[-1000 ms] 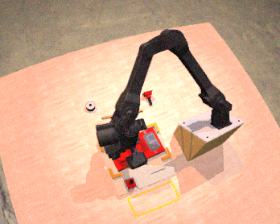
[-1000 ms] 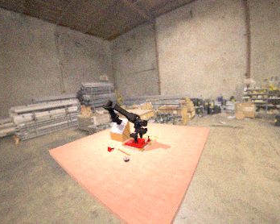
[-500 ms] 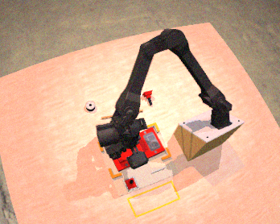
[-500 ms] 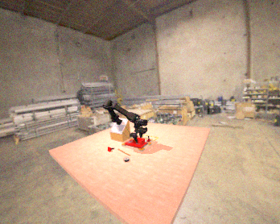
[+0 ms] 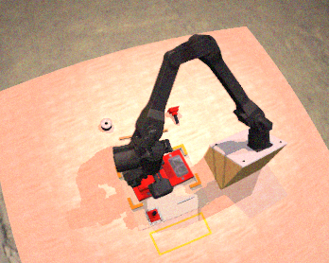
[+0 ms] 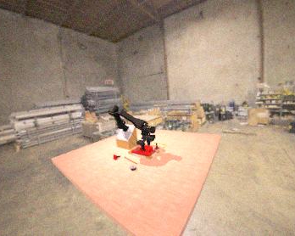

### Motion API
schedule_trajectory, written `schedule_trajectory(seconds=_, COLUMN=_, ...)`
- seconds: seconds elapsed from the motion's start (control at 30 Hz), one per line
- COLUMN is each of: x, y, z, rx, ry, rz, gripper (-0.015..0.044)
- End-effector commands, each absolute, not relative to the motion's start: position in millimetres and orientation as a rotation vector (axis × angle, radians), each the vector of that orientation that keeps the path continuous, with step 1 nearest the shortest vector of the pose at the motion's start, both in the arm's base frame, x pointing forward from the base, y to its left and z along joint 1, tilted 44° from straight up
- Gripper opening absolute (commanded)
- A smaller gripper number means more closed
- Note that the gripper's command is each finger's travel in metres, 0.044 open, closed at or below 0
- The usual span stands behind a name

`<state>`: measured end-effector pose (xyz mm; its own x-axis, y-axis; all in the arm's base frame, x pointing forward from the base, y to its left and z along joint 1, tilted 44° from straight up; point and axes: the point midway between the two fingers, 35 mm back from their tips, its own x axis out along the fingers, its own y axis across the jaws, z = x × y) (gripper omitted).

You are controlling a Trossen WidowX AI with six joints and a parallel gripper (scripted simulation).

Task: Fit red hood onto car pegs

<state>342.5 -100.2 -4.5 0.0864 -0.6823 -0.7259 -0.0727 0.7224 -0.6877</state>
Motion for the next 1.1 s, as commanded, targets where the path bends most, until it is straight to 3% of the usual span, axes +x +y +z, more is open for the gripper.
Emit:
schedule_trajectory(seconds=0.0, x=342.5, y=-101.5, z=-6.4, rx=-0.671, ry=1.435, rz=-0.504, gripper=0.0)
schedule_trajectory(seconds=1.07, x=344.3, y=-110.2, z=-14.8, rx=-0.67, ry=1.435, rz=-0.507, gripper=0.0)
